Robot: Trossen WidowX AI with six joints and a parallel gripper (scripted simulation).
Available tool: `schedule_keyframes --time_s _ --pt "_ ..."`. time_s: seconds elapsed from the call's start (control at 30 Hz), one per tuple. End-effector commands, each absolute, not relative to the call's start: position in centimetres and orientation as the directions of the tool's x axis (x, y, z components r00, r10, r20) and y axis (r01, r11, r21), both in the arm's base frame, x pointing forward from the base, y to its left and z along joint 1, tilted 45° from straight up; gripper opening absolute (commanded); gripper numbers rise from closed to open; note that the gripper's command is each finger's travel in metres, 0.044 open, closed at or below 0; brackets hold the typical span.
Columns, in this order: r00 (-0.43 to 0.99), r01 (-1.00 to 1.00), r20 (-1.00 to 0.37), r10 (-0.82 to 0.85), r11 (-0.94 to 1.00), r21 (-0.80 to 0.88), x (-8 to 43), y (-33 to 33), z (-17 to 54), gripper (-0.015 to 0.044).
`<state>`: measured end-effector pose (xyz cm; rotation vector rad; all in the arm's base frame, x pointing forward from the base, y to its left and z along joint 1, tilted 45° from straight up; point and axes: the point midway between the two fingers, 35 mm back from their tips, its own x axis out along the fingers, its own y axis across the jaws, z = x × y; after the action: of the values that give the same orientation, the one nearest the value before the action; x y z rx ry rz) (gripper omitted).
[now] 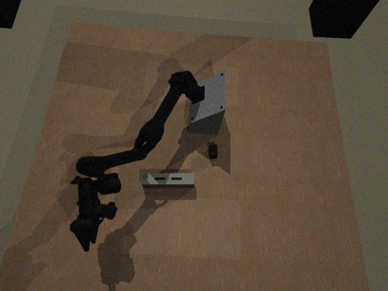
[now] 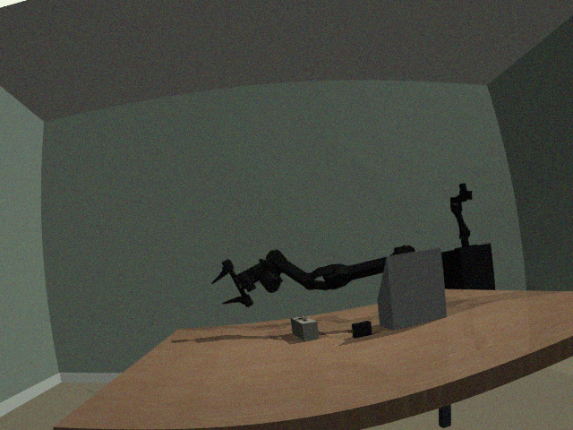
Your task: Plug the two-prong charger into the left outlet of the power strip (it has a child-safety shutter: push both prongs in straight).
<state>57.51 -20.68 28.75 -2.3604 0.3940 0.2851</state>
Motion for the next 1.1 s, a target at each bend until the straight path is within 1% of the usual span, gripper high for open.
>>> schedule_keyframes --time_s 0.0,0.03,0.27,0.37,0.7,1.07 --pt "0.93 -0.356 -0.308 -0.2 -0.698 -0.622 57.5 -20.7 28.8 0.0426" --pt "0.933 -0.351 -0.3 -0.2 -0.698 -0.624 57.4 -20.7 29.1 0.044" --pt "0.963 -0.27 -0.165 -0.215 -0.711 -0.649 55.8 -21.9 33.7 0.044" --pt "0.966 -0.241 -0.085 -0.246 -0.723 -0.648 54.1 -22.8 37.1 0.044" --pt "0.917 -0.141 0.219 -0.334 -0.784 -0.605 46.0 -24.7 49.3 0.044" --pt "0.775 -0.087 0.525 -0.351 -0.883 -0.462 35.2 -24.6 60.3 0.044"
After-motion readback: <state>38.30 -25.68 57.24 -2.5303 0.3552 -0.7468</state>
